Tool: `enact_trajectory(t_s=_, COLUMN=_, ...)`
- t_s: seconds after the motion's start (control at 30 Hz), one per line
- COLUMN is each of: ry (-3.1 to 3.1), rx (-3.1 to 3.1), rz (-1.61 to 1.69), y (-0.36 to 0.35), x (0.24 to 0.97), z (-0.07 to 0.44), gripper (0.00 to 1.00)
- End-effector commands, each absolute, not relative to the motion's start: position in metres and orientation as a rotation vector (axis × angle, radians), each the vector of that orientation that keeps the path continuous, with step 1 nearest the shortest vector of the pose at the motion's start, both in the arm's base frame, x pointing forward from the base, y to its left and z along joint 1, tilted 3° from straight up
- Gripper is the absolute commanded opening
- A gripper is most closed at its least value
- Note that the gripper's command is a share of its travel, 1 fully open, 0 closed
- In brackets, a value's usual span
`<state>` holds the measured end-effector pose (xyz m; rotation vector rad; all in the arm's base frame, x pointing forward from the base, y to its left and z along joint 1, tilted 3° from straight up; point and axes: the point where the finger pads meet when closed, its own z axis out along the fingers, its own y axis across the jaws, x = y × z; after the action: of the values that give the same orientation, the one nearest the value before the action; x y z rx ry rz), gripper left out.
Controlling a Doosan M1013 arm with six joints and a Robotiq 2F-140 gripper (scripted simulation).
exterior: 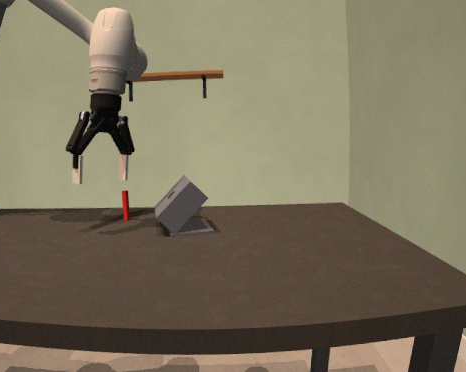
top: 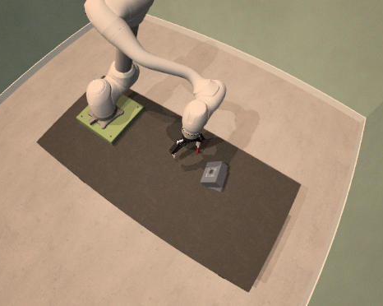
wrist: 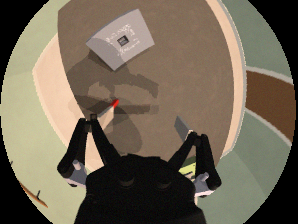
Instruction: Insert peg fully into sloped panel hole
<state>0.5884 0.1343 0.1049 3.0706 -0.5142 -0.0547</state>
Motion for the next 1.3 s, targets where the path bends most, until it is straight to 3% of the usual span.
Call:
enact_trajectory(t_s=0.0, ry=-0.420, rx=3.107, rz=0.010, y=0.183, x=0.595, z=0.115, gripper=1.00)
enact_trajectory(t_s=0.23, ry=-0.354, rx=3.143, rz=0.085, y=0.224, x=0.605, z=0.123, gripper=1.00)
enact_trajectory(t_s=1.27, ry=-0.354, rx=3.143, rz=0.085, y=0.226, x=0.606, z=0.085, gripper=1.00)
